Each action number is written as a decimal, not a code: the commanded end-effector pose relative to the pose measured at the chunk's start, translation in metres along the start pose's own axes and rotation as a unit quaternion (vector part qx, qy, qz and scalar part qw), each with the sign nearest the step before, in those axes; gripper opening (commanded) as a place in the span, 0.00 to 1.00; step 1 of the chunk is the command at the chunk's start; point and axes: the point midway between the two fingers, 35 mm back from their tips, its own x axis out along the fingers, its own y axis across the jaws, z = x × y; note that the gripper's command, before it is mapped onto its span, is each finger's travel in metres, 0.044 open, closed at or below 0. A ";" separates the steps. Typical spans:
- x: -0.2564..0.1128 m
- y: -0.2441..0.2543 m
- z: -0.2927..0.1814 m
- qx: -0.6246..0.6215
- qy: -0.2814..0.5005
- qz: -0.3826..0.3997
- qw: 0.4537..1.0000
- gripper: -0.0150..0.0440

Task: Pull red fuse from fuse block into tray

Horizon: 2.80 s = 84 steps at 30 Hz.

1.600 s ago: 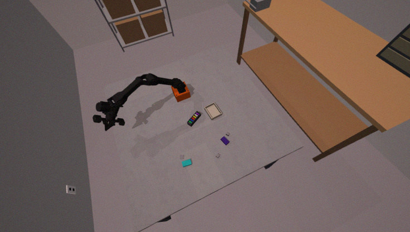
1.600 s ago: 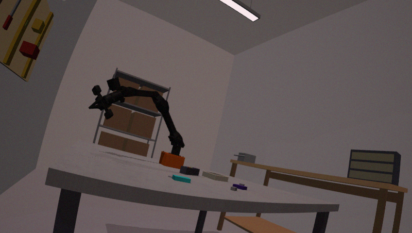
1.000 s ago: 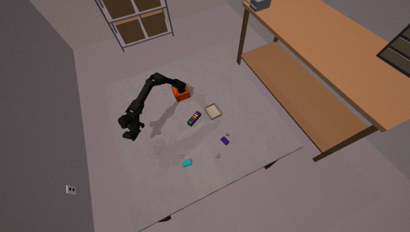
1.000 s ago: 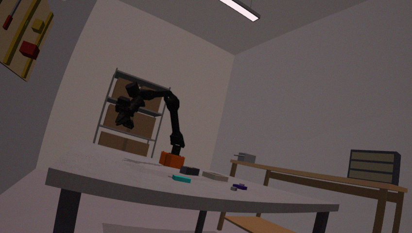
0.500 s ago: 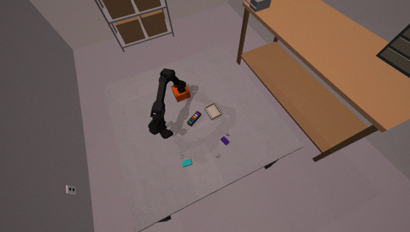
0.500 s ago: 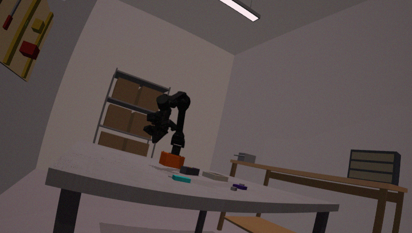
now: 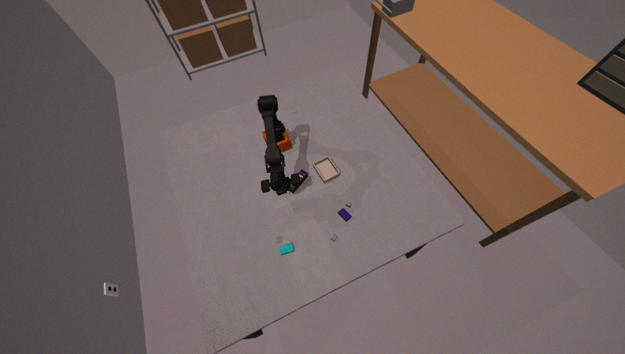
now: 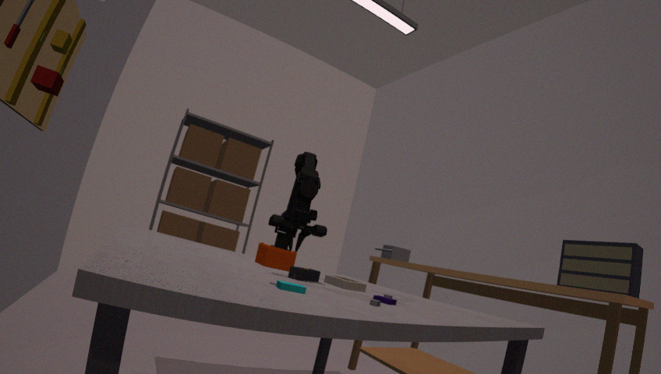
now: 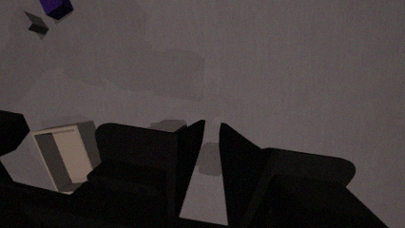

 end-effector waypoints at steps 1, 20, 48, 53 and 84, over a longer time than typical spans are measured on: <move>0.002 0.051 -0.052 -0.221 0.054 0.013 0.974 0.37; 0.005 0.073 -0.082 -0.355 0.086 0.026 0.931 0.37; 0.031 0.072 -0.086 -0.355 0.086 0.026 0.931 0.37; 0.035 0.072 -0.087 -0.355 0.086 0.026 0.931 0.37; 0.043 0.072 -0.089 -0.353 0.086 0.028 0.931 0.36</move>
